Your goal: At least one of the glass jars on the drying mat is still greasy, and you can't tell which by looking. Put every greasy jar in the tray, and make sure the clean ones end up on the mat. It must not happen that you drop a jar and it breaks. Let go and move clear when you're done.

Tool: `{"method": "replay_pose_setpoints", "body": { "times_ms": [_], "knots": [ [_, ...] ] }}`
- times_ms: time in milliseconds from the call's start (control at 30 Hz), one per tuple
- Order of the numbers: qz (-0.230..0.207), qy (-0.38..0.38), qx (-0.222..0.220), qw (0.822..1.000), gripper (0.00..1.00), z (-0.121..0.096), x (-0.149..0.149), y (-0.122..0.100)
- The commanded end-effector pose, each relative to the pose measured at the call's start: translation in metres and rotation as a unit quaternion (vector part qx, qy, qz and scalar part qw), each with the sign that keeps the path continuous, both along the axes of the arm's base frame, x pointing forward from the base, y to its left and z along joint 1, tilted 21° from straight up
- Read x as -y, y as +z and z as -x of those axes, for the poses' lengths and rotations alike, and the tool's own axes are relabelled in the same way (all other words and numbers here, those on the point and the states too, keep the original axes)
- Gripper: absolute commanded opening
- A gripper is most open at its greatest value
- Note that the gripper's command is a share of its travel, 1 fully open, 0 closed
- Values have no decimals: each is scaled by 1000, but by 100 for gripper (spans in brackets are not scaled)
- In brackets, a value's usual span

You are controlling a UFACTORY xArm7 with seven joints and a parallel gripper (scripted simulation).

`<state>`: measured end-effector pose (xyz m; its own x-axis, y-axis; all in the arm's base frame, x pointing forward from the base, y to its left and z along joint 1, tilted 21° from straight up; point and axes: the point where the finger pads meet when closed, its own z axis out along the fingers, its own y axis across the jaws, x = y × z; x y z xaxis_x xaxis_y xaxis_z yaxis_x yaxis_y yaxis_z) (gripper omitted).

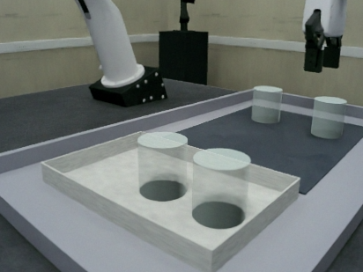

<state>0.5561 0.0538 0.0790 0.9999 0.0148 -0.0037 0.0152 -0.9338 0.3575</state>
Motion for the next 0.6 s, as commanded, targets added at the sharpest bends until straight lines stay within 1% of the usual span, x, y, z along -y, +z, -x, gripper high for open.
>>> {"method": "replay_pose_setpoints", "body": {
  "times_ms": [0, 133, 233, 367, 433, 567],
  "knots": [
    [0, 0, 3, 1000, 100, -1, -34, -11],
    [0, 0, 3, 1000, 100, 1, -65, -23],
    [0, 0, 3, 1000, 100, 1, -65, -23],
    [0, 0, 3, 1000, 100, 1, -56, -45],
    [0, 0, 3, 1000, 100, 1, -56, -45],
    [0, 0, 3, 1000, 100, 1, -48, -68]
  ]
}}
